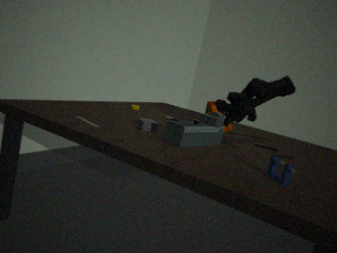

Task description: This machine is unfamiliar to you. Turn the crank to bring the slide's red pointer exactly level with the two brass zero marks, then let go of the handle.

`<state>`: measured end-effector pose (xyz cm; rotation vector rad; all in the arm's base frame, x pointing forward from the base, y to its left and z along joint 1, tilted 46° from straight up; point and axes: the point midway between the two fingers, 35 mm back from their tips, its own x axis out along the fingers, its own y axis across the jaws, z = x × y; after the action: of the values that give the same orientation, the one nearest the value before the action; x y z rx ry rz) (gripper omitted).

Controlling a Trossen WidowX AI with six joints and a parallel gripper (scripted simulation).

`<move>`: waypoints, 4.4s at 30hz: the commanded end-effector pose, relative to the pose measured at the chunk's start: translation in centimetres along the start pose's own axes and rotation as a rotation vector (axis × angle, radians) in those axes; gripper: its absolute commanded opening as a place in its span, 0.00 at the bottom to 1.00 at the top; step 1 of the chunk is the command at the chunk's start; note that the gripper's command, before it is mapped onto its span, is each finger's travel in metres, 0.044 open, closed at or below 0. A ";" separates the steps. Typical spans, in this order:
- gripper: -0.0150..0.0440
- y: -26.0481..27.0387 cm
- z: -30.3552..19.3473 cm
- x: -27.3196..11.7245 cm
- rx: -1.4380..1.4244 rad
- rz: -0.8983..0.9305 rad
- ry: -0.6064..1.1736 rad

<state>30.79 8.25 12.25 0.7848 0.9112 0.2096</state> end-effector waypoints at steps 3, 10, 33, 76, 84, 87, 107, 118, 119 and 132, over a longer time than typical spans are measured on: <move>0.25 -0.1 0.1 -0.1 0.001 -0.002 -0.002; 0.25 -0.1 0.1 -0.1 0.001 -0.002 -0.002; 0.52 -0.1 0.0 0.0 0.001 -0.001 -0.001; 1.00 -0.6 9.4 -5.7 -0.075 0.020 0.022; 1.00 -1.6 12.4 -3.6 -0.190 0.075 0.046; 1.00 -2.1 13.4 -2.7 -0.233 0.097 0.051; 1.00 -5.8 17.0 2.9 -0.438 0.209 0.055; 1.00 -5.8 14.6 5.2 -0.437 0.210 0.054; 1.00 -5.8 14.6 5.2 -0.437 0.210 0.054; 1.00 -5.8 14.7 5.2 -0.437 0.210 0.054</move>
<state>44.51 -0.93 10.44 0.4653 0.7896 0.6024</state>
